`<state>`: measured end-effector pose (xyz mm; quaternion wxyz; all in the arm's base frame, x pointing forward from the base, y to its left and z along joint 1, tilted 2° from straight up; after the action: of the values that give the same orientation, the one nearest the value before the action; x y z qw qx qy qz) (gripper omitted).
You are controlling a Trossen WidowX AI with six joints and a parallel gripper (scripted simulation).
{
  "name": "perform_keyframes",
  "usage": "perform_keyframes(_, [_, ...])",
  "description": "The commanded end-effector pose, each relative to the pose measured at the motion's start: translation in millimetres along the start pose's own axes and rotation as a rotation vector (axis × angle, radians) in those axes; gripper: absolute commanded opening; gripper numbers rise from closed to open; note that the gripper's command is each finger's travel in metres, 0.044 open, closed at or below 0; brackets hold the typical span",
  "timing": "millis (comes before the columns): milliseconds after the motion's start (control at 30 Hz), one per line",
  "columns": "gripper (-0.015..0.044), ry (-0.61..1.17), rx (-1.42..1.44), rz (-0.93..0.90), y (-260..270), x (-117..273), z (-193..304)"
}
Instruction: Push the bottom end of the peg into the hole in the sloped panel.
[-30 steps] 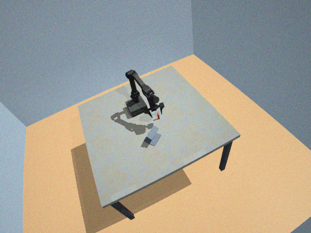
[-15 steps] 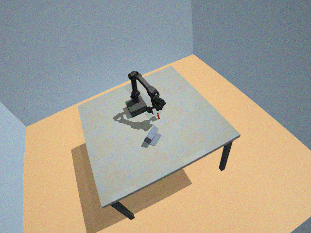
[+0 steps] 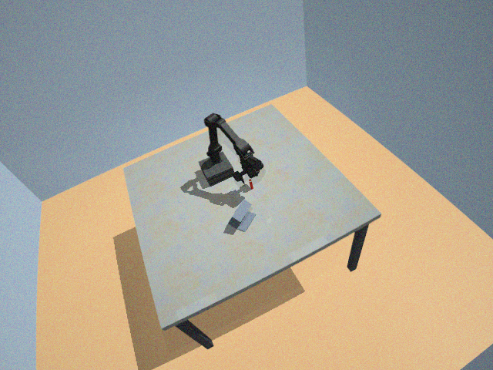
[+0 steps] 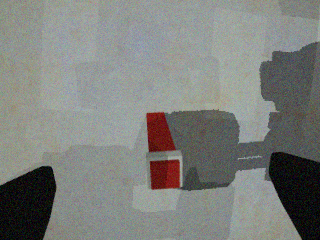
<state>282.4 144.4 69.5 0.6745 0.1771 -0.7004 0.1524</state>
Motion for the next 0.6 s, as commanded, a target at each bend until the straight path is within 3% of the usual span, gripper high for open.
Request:
perform_keyframes(0, [0.0440,0.013,0.004,-0.004,0.5,-8.9,2.9])
perform_keyframes(567, [0.0440,0.013,0.004,-0.004,0.6,-36.6,3.9])
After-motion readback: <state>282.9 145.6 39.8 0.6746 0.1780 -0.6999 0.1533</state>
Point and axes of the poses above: the point midway between the two fingers, 35 mm back from their tips, its own x axis back along the fingers, its own y axis across the jaws, z = x × y, the point moved 2 cm from there along x, back along the fingers, and after that the axes turned 15 degrees about x, right-handed, at the moved point
